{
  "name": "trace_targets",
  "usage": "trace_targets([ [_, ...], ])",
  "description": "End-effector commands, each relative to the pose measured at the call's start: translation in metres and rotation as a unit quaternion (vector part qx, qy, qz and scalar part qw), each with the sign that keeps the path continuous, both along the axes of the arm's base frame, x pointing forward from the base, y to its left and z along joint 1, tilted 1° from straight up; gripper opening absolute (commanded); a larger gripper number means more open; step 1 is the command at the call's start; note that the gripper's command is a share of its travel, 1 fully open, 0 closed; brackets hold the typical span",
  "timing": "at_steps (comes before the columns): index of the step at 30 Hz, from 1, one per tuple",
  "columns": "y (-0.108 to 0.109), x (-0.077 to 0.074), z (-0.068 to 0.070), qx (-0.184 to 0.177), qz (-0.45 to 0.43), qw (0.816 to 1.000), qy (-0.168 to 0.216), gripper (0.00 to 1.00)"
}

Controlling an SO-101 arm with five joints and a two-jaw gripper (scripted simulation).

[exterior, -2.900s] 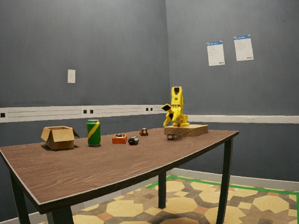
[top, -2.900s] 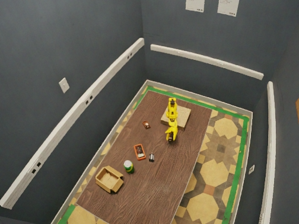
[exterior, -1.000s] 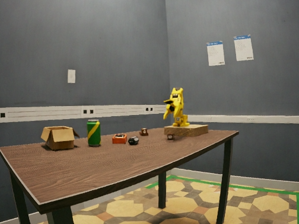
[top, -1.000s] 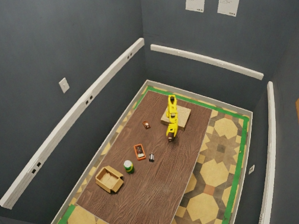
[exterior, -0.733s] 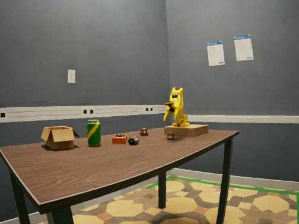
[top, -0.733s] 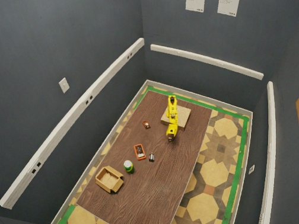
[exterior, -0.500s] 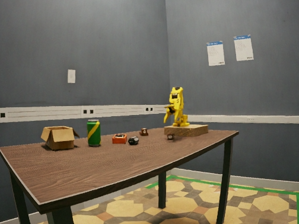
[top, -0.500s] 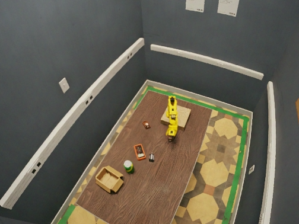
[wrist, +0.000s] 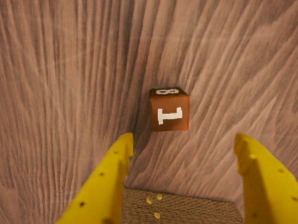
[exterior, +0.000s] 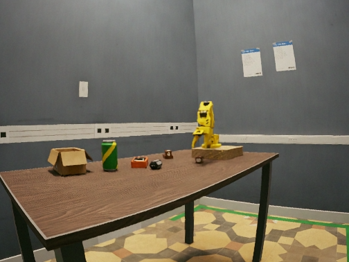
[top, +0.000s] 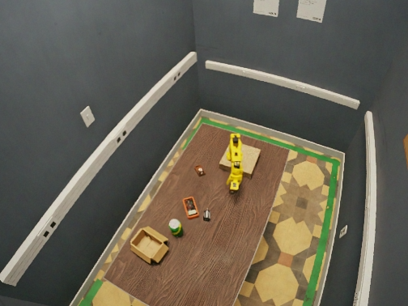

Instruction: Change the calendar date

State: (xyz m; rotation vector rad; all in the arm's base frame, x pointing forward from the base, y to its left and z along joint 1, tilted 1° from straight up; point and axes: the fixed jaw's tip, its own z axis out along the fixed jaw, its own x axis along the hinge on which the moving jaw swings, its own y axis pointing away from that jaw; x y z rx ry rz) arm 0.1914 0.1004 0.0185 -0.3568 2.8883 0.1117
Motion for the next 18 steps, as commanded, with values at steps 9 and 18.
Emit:
trace_targets([
  [9,0.0000,-0.0080,-0.0187,-0.062,0.039,0.990,0.121,0.35],
  [18,0.0000,-0.0080,-0.0187,-0.062,0.039,0.990,0.121,0.35],
])
